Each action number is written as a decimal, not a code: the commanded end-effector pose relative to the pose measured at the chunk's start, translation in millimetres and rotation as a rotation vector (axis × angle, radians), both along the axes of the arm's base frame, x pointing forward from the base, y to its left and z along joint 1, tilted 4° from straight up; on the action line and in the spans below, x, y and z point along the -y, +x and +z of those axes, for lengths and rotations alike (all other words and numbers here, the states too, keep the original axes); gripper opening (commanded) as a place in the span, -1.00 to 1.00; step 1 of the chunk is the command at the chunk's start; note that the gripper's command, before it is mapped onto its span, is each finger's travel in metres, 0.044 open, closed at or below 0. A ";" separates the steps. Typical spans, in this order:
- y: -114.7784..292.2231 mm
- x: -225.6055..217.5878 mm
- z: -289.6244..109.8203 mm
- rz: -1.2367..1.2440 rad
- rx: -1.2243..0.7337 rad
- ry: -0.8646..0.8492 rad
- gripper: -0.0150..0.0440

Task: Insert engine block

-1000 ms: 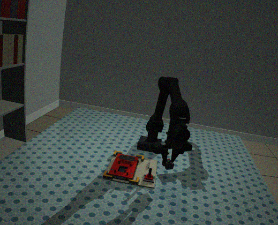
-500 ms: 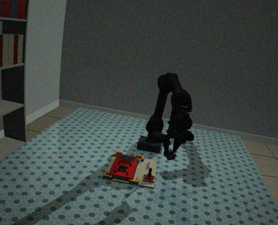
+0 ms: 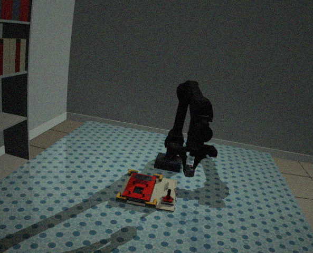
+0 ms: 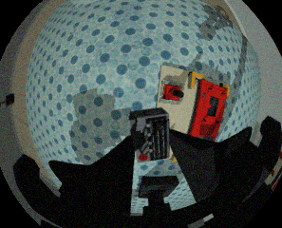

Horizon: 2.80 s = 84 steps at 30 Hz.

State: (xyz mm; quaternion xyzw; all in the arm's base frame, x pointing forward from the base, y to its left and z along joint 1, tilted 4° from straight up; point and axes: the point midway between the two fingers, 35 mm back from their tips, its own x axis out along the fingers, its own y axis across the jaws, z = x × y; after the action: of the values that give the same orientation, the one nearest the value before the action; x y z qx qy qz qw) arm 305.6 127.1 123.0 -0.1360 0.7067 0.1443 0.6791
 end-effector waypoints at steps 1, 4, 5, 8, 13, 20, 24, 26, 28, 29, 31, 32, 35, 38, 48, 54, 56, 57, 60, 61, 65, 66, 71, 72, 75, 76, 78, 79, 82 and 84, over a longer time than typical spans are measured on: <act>3.9 5.6 -4.0 -0.113 -0.002 -0.010 -0.49; 7.0 10.3 -6.2 -0.217 -0.002 -0.014 -0.49; 8.0 11.9 -6.9 -0.252 -0.001 -0.016 -0.49; 10.9 16.7 -9.1 -0.356 -0.001 -0.020 -0.49; 16.0 25.6 -13.1 -0.529 0.000 -0.028 -0.49; 22.7 38.7 -18.6 -0.771 0.002 -0.039 -0.49; 26.1 45.6 -21.5 -0.910 0.002 -0.044 -0.49; 27.8 49.2 -23.0 -0.980 0.003 -0.047 -0.49; 29.4 52.7 -24.5 -1.050 0.003 -0.050 -0.49; 30.2 54.5 -25.2 -1.085 0.003 -0.051 -0.49; 31.8 58.1 -26.7 -1.154 0.003 -0.054 -0.49; 32.5 59.9 -27.4 -1.189 0.004 -0.056 -0.49; 34.8 65.3 -29.7 -1.294 0.004 -0.060 -0.49; 36.9 70.9 -31.9 -1.398 0.004 -0.064 -0.49; 43.0 89.4 -39.3 -1.741 0.006 -0.077 -0.49; 45.6 100.1 -43.8 -1.947 0.007 -0.084 -0.49; 46.3 103.6 -45.2 -2.015 0.007 -0.087 -0.49; 46.6 105.4 -46.0 -2.050 0.007 -0.088 -0.49; 47.6 110.8 -48.2 -2.152 0.008 -0.092 -0.49; 47.9 112.6 -49.0 -2.186 0.008 -0.093 -0.49; 49.1 119.8 -52.0 -2.323 0.009 -0.098 -0.49; 49.3 121.7 -52.7 -2.358 0.009 -0.100 -0.49; 50.6 130.9 -56.5 -2.529 0.010 -0.106 -0.49; 50.9 132.9 -57.2 -2.563 0.011 -0.107 -0.49; 51.7 138.6 -59.5 -2.666 0.011 -0.110 -0.49; 52.0 140.5 -60.2 -2.700 0.012 -0.111 -0.49; 52.4 144.4 -61.7 -2.769 0.012 -0.114 -0.49; 52.6 146.3 -62.5 -2.803 0.012 -0.115 -0.49; 53.2 152.1 -64.7 -2.906 0.013 -0.118 -0.49; 53.5 156.0 -66.2 -2.974 0.014 -0.120 -0.49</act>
State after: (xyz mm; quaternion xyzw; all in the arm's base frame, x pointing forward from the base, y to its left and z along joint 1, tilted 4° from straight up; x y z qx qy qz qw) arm 358.9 -23.7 61.2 0.6590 0.2242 -0.6825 0.2229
